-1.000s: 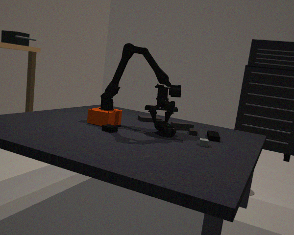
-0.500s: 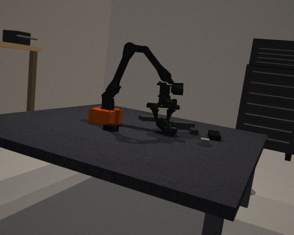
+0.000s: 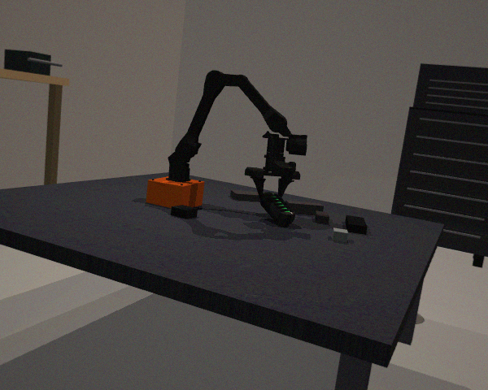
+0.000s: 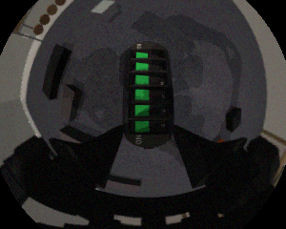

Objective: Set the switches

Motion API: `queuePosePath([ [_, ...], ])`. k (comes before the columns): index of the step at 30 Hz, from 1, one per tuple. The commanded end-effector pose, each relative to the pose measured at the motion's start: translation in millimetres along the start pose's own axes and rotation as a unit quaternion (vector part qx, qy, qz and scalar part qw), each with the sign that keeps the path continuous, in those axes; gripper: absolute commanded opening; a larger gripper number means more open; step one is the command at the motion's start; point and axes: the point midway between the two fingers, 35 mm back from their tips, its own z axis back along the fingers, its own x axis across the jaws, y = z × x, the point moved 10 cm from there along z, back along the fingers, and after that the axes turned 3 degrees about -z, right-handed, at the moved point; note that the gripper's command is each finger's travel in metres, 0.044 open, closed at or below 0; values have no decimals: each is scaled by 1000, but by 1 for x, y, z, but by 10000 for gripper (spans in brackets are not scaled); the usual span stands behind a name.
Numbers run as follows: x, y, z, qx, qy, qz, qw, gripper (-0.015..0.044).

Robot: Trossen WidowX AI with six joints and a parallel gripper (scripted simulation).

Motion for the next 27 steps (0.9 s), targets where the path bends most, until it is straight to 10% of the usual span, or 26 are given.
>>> queuePosePath([
  [1, 1, -6, 5, -1, -3, -1, 1000, 338],
  [27, 2, -28, 19, 25, -2, -1, 1000, 338],
])
